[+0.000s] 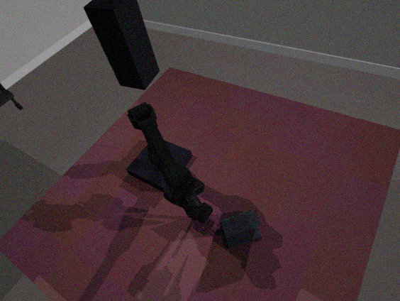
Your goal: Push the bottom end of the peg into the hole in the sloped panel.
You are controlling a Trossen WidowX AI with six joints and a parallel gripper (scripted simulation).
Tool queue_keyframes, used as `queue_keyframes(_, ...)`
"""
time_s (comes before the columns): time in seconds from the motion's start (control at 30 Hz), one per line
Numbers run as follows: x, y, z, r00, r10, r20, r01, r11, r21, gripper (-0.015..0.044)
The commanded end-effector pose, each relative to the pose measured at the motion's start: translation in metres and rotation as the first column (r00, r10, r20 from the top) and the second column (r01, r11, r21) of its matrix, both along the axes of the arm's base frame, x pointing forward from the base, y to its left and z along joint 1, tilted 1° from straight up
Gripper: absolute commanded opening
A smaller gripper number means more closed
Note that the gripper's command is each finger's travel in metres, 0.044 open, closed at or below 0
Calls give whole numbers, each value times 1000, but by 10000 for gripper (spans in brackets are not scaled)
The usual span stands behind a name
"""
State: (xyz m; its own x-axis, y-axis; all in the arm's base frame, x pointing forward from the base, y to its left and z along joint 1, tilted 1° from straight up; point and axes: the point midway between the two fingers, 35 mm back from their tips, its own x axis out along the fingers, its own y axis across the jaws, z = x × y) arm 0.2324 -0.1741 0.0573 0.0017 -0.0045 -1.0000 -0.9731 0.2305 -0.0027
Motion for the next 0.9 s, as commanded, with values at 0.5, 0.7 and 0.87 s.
queue_keyframes(0.5, -1, 1, -22, 1000, 1, -1, -1, 1000, 1, 387)
queue_keyframes(0.7, -1, 1, -22, 1000, 1, -1, -1, 1000, 1, 230)
queue_keyframes(0.87, -1, 1, -22, 1000, 1, -1, -1, 1000, 1, 99)
